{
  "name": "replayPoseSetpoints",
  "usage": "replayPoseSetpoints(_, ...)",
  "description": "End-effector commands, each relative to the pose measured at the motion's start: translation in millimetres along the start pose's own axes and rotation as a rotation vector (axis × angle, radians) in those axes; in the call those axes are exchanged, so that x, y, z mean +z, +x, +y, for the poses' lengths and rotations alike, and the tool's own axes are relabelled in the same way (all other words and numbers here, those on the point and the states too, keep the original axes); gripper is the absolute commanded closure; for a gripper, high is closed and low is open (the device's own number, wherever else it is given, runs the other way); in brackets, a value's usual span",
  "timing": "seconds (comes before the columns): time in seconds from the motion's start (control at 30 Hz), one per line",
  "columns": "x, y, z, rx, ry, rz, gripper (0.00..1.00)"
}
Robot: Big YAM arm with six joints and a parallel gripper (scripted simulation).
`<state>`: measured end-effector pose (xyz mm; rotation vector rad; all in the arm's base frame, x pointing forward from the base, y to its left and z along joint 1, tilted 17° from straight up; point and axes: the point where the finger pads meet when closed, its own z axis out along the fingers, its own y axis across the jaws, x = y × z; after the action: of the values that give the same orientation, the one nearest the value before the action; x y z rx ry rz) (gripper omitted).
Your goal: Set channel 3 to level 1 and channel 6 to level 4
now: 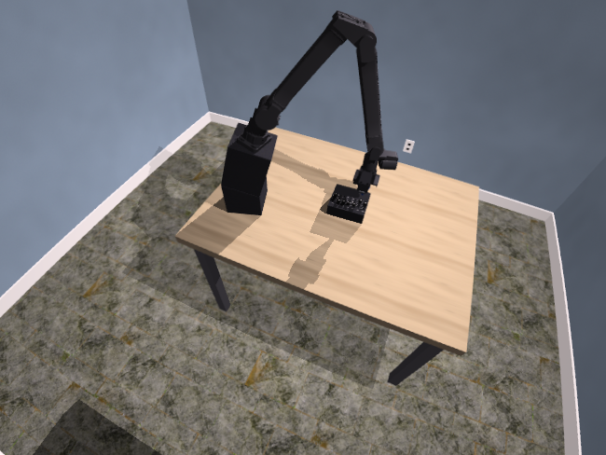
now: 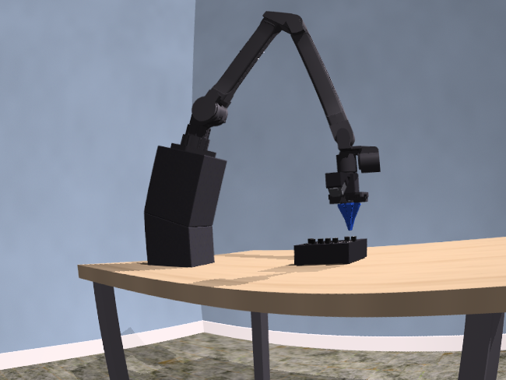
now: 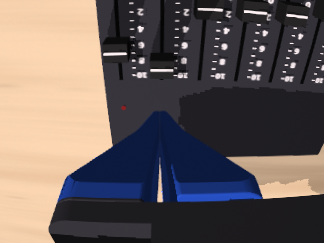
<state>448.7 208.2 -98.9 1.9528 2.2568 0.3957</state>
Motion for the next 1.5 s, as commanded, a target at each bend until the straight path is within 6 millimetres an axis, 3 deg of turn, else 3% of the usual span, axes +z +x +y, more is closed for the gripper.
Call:
replayPoseSetpoints(0.0, 5.1, -4.3, 10.5, 0.028, -0.018, -0.001, 1.0)
replayPoseSetpoints(1.47, 10.7, -4.4, 11.4, 0.029, -0.019, -0.001, 1.0)
